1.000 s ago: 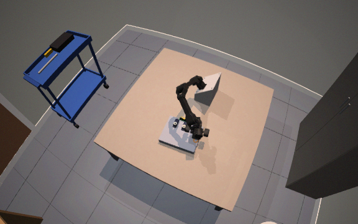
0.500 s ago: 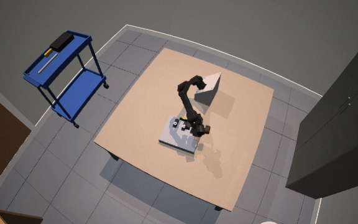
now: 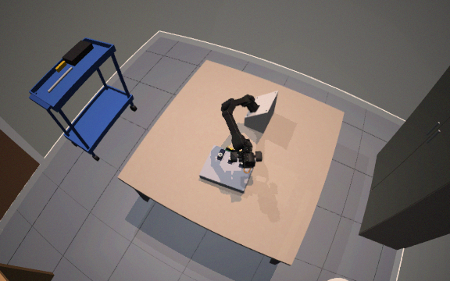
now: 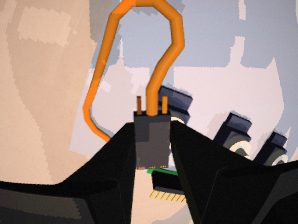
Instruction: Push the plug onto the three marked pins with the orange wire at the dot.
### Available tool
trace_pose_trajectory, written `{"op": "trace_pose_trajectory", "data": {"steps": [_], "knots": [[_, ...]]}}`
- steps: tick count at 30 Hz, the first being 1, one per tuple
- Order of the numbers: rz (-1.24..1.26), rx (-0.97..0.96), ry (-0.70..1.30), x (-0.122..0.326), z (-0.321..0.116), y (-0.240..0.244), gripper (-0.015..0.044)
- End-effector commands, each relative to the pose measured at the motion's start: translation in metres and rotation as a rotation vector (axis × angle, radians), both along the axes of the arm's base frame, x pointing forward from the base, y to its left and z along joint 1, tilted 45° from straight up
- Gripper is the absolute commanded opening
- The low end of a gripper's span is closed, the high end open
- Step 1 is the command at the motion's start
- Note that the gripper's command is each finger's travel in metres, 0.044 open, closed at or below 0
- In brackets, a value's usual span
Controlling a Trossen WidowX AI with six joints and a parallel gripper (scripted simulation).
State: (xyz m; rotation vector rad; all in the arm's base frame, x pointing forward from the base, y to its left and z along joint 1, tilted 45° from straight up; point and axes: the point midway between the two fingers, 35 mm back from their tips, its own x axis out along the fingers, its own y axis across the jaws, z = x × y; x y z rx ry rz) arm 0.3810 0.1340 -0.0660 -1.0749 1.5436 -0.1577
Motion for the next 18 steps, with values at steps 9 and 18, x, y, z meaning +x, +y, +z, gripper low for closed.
{"op": "trace_pose_trajectory", "data": {"steps": [9,18], "knots": [[0.279,-0.043,0.270,-0.013,0.021,-0.016,0.0000],[0.492,-0.077,0.476,-0.024,0.035,-0.029,0.0000]]}}
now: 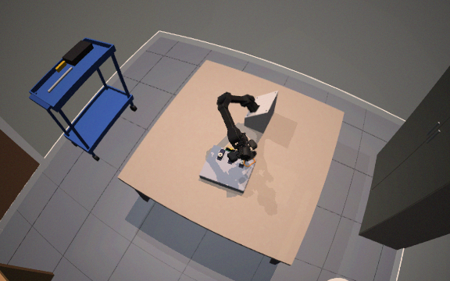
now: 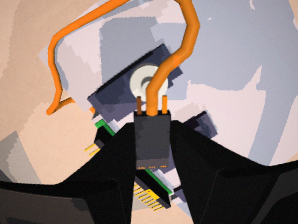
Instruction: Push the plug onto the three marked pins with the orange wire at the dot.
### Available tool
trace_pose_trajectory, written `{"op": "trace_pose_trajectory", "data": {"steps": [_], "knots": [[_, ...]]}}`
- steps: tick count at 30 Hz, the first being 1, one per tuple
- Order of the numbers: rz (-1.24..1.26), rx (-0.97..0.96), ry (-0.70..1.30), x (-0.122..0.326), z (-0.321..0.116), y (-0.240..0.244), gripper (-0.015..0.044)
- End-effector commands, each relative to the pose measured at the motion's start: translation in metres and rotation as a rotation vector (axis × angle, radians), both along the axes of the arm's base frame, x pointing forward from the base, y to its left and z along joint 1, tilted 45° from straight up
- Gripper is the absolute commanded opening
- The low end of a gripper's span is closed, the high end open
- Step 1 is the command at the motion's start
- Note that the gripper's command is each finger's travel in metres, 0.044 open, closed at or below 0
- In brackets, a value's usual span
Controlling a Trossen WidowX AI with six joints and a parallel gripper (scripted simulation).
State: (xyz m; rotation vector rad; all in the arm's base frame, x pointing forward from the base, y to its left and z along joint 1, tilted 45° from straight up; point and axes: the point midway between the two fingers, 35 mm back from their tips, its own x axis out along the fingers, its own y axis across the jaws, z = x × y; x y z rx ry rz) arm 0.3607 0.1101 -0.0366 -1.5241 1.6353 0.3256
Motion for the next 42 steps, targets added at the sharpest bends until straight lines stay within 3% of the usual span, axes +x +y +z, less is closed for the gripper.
{"op": "trace_pose_trajectory", "data": {"steps": [1,42], "knots": [[0.095,-0.018,0.087,-0.005,0.007,-0.006,0.0000],[1.063,-0.168,1.025,-0.076,0.052,-0.069,0.0000]]}}
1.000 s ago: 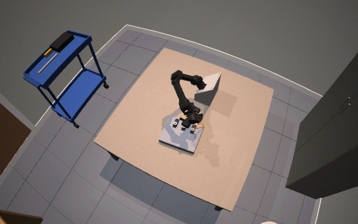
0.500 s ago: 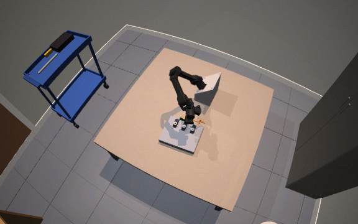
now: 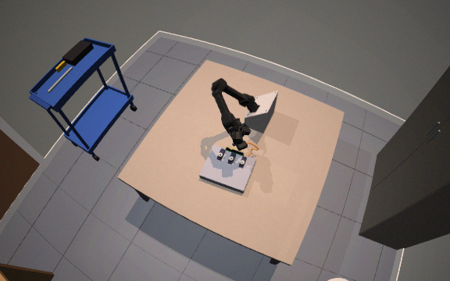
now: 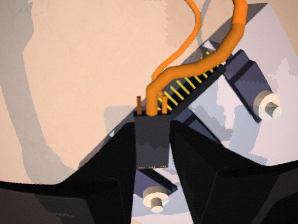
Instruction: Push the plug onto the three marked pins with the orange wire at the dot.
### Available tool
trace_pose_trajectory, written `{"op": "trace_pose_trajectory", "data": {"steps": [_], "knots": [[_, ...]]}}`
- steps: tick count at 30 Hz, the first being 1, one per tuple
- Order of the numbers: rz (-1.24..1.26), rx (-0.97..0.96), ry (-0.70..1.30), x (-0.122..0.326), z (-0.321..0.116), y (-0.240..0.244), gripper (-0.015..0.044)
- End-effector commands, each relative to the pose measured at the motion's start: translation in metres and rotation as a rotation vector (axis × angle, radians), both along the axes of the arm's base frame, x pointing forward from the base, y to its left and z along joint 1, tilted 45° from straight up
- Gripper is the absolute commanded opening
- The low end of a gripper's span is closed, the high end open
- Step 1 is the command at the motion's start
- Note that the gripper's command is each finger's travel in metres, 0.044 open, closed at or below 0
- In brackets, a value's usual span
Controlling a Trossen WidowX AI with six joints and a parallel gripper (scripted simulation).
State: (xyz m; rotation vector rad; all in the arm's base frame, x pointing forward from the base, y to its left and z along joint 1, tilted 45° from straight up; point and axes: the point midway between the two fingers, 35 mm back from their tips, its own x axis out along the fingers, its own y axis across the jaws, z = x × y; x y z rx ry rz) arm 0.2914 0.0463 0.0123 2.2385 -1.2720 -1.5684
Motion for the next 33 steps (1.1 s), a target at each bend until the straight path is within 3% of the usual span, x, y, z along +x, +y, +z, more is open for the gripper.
{"op": "trace_pose_trajectory", "data": {"steps": [1,20,33], "knots": [[0.095,-0.018,0.088,-0.008,0.003,-0.007,0.0000],[0.538,-0.087,0.520,-0.049,0.012,-0.036,0.0000],[0.553,-0.091,0.535,-0.046,-0.016,-0.065,0.0000]]}}
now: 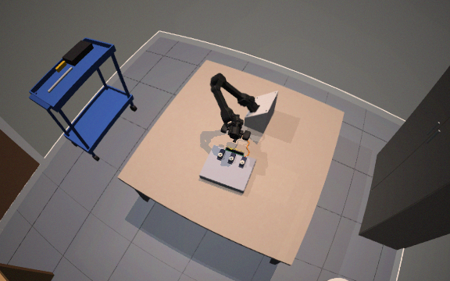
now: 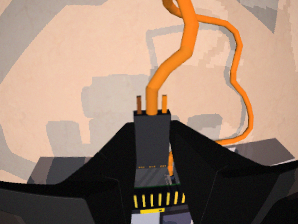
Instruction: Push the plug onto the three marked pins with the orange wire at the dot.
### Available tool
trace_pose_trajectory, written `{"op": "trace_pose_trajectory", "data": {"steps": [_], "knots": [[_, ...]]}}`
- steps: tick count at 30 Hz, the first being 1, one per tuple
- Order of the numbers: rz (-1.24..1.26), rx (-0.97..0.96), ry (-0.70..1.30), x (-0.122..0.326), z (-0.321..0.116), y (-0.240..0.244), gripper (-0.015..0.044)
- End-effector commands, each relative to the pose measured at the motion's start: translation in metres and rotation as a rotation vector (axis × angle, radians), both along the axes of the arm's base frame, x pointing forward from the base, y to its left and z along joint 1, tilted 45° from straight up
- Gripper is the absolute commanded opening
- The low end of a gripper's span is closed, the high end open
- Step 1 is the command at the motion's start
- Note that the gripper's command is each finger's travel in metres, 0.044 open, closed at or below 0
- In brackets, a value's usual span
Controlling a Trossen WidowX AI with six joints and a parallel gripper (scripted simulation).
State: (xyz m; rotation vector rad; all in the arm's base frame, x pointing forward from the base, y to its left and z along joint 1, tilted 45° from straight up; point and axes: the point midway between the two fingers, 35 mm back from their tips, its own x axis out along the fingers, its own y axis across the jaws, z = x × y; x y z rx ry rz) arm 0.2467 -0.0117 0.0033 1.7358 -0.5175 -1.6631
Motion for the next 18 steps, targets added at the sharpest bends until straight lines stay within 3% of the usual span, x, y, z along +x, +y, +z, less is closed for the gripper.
{"op": "trace_pose_trajectory", "data": {"steps": [1,18], "knots": [[0.008,-0.009,0.010,-0.001,-0.007,-0.007,0.0000],[0.008,-0.008,0.009,0.032,-0.007,0.003,0.0000]]}}
